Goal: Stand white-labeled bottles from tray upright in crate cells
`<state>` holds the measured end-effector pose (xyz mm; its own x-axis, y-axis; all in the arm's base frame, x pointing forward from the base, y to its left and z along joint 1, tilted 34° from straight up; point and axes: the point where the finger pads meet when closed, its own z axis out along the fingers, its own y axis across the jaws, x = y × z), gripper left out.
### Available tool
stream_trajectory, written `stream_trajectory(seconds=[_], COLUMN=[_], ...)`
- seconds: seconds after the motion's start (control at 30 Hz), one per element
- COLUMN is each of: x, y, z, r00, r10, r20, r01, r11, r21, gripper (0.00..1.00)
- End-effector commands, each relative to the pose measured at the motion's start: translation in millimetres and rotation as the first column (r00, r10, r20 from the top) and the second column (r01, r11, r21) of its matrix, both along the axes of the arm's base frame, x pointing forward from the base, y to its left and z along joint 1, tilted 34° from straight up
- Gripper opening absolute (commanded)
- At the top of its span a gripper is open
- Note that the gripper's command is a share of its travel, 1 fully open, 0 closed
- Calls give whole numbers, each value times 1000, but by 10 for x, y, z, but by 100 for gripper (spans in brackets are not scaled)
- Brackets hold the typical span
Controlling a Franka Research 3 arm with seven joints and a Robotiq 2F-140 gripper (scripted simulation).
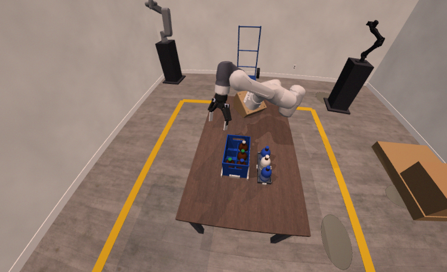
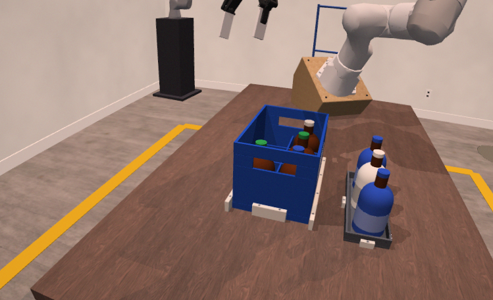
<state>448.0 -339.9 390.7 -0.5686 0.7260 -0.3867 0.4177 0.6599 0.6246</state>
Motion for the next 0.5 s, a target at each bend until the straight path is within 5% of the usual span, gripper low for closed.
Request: stream_trajectory(seconds=[0.0, 0.17, 0.27, 0.47], x=[269, 269, 564, 694], y=[403, 403, 918, 1205], z=[-158, -158, -382, -517], r00=[994, 994, 972, 953], r10=[-5, -5, 52, 79], r20=[-112, -112, -228, -292], r01=[16, 16, -24, -41], r11=[995, 995, 992, 990], r21=[95, 95, 122, 134], gripper=[100, 100, 100, 100])
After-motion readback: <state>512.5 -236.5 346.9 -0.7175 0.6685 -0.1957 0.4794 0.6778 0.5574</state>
